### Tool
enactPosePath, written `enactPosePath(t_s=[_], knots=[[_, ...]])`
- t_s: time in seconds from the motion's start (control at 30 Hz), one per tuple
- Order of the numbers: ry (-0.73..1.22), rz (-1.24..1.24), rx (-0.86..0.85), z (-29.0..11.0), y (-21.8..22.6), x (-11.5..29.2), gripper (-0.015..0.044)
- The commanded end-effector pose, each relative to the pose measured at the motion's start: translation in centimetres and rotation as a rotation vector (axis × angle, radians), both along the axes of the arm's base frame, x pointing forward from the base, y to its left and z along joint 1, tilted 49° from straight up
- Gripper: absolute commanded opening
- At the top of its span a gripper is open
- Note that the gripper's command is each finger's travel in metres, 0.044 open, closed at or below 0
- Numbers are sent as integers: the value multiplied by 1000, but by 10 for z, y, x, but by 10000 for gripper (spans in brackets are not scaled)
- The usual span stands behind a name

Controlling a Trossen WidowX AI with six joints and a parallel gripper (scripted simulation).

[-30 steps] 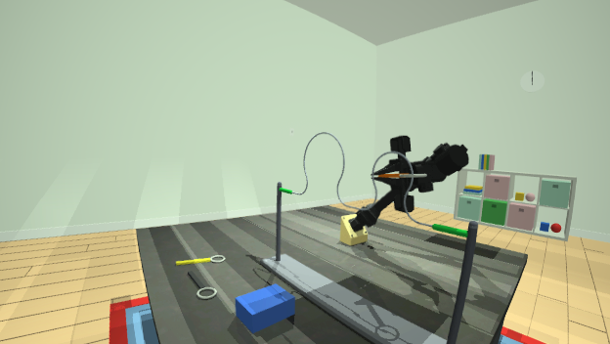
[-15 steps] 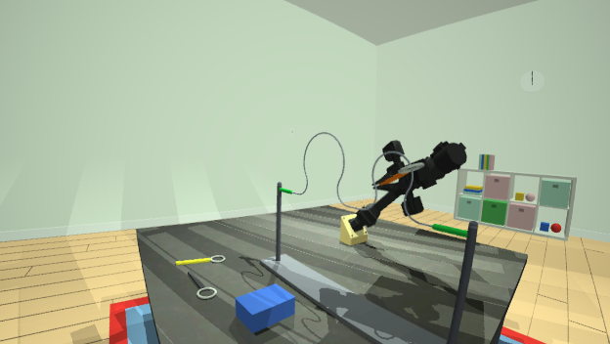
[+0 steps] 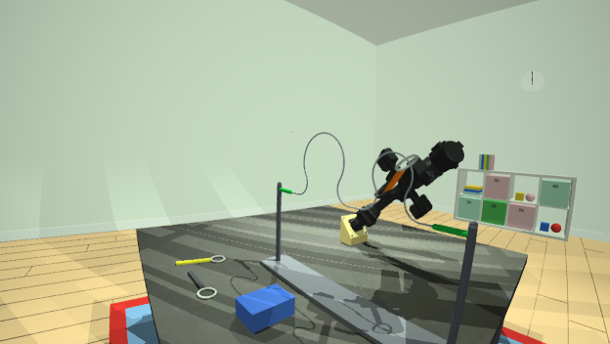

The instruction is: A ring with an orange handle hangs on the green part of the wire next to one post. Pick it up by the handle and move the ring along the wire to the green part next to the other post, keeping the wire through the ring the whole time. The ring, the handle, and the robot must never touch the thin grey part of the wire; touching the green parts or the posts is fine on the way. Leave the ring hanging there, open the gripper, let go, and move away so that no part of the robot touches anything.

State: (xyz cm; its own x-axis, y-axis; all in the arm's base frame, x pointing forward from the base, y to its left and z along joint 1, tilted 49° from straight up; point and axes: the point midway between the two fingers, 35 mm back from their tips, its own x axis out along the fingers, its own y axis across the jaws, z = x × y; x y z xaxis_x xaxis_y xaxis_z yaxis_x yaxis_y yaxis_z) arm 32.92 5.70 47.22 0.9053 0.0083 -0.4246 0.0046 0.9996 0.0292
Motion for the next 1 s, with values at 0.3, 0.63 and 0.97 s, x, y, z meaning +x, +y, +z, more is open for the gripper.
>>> enactPosePath(t_s=[0.3,0.63,0.97], knots=[[-22,25,272,4,14,-2,-150],[-34,48,478,9,25,-2,-150],[-47,69,685,15,35,-1,-150]])
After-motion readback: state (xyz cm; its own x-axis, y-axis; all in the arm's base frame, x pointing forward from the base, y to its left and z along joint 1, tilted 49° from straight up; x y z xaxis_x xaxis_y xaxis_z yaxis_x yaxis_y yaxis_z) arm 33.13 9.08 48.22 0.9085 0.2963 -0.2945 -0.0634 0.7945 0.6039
